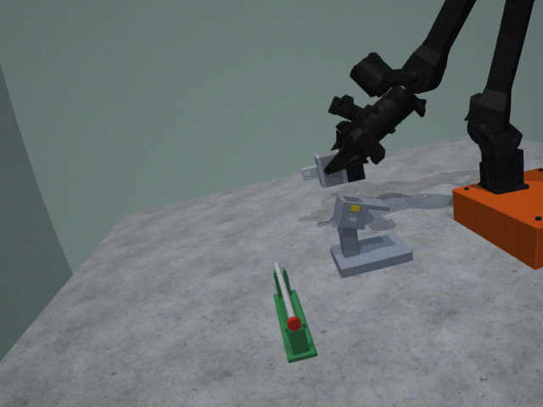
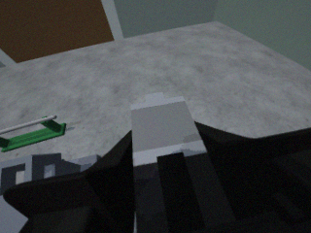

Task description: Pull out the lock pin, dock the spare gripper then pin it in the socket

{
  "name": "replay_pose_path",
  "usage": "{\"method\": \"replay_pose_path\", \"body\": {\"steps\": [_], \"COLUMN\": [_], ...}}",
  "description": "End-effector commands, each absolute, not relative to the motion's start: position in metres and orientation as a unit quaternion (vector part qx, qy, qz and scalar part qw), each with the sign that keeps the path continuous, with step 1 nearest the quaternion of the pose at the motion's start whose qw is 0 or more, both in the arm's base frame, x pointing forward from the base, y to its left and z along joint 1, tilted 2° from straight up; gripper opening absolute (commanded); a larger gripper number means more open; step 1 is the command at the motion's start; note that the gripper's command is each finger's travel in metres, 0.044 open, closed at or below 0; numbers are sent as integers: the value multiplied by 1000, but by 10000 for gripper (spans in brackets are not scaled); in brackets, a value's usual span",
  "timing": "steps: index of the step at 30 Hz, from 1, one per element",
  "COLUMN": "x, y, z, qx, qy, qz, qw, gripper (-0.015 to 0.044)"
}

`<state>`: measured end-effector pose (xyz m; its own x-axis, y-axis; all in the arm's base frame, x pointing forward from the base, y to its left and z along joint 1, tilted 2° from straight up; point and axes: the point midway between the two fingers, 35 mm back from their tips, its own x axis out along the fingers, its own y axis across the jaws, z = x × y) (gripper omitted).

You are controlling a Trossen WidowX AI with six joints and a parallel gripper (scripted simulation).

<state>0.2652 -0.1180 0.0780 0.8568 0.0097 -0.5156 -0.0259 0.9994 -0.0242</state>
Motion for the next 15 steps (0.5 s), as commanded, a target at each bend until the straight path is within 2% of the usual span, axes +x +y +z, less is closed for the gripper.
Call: {"method": "replay_pose_path", "body": {"steps": [1, 15], "x": [265, 259], "y": [-118, -111], "z": [90, 102], "qx": [-18, -16], "qy": [262, 267], "qz": [8, 9], "qw": [965, 964], "gripper": [0, 0]}}
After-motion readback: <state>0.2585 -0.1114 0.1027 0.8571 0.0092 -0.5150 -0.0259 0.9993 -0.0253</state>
